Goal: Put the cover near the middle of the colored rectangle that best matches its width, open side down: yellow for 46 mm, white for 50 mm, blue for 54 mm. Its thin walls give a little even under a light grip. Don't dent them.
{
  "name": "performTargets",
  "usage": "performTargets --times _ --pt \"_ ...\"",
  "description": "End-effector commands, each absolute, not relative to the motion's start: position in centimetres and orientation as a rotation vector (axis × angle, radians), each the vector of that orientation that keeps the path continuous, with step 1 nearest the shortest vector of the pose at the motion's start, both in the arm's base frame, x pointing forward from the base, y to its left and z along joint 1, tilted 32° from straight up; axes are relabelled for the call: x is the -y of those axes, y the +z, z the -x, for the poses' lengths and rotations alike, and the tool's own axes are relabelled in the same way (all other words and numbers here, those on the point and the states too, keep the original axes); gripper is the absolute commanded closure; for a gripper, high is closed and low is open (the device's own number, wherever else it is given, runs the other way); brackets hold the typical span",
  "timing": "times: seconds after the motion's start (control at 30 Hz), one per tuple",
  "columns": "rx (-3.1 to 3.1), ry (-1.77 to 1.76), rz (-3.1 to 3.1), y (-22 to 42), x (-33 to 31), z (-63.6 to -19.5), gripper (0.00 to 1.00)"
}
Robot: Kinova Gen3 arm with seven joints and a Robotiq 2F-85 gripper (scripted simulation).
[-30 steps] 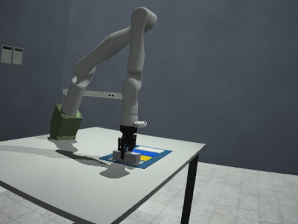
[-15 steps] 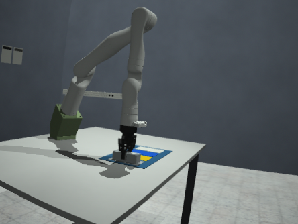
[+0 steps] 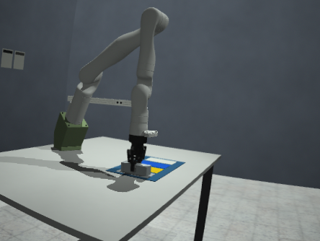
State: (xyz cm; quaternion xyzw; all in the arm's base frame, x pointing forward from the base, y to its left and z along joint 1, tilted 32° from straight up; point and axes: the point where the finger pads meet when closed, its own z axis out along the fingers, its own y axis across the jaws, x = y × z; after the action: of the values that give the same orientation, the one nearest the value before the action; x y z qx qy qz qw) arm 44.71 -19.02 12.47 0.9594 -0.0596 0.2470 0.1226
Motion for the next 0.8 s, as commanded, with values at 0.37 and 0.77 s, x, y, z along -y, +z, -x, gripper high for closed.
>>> performTargets --times 0.37,0.77 --pt "0.174 0.722 -2.799 12.52 19.01 -44.72 1.00" --pt "0.174 0.722 -2.799 12.52 19.01 -44.72 0.99"
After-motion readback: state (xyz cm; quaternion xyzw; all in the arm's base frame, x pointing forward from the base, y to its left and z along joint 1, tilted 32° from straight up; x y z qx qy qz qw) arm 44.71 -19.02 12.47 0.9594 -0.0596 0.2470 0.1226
